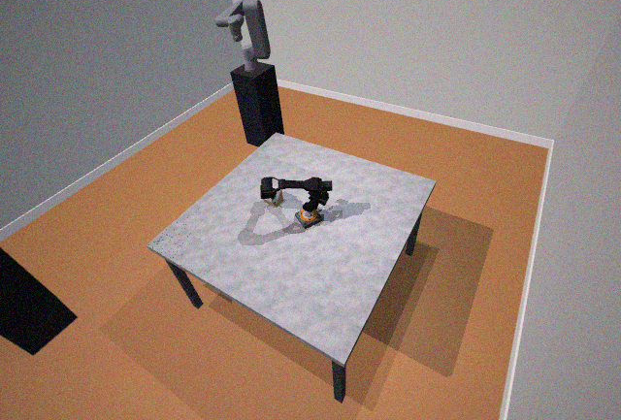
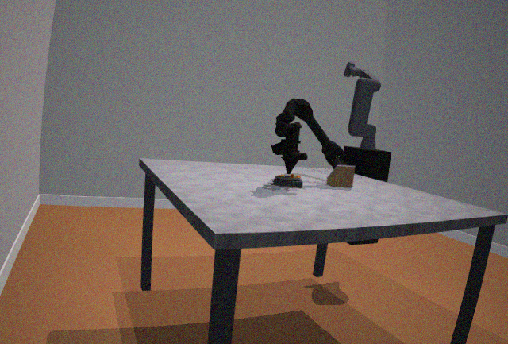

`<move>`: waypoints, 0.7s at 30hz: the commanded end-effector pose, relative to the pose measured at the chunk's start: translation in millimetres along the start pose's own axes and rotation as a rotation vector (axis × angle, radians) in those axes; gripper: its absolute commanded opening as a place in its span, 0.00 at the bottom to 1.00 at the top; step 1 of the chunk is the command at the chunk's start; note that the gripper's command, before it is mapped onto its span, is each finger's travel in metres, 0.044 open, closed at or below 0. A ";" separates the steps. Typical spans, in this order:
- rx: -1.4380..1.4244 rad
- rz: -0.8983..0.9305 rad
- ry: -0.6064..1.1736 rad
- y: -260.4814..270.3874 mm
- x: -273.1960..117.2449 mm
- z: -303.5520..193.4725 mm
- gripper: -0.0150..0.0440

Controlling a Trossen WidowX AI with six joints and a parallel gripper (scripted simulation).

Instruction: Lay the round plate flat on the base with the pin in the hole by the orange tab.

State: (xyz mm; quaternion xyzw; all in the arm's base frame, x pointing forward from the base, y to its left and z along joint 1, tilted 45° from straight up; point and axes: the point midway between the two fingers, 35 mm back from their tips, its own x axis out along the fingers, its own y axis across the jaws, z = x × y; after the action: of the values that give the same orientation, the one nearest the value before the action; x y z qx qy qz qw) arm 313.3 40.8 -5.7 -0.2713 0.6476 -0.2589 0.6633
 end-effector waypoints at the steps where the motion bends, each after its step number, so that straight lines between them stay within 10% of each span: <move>1: -0.011 -0.008 -0.001 0.4 8.5 -0.8 0.25; 21: -0.011 -0.007 0.000 7.8 10.1 -24.0 0.25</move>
State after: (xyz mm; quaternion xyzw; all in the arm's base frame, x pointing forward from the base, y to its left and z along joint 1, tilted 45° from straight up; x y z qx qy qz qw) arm 295.6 40.1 -17.8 -0.2806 0.6453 -0.2564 0.6627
